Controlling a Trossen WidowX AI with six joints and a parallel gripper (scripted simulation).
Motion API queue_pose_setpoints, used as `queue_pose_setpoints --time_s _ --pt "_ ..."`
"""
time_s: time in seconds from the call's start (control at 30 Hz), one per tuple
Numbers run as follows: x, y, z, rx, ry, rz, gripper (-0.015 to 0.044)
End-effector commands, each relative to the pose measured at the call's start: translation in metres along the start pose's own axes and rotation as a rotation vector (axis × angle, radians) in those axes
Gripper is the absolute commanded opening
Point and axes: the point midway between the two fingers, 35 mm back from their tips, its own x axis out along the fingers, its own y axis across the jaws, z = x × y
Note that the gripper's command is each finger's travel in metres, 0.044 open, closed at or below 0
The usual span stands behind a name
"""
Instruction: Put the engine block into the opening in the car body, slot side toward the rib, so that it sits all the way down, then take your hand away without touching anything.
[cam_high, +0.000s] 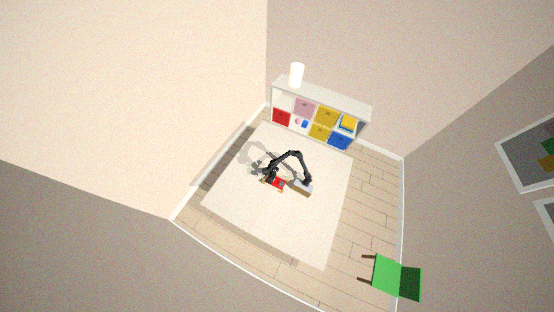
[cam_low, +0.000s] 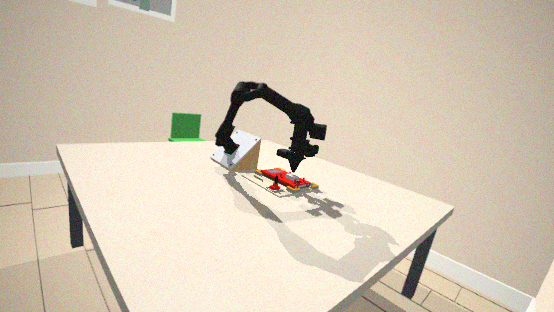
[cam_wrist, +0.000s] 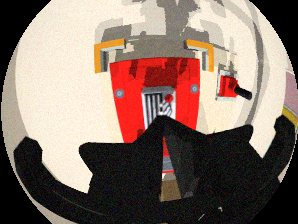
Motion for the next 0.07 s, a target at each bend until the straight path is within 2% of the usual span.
queue_pose_setpoints --time_s 0.0,0.03 --pt "-0.0002 0.0 -0.0003 0.002 0.002 0.001 0.0" --pt "-0.0002 0.0 -0.0003 0.002 0.002 0.001 0.0"
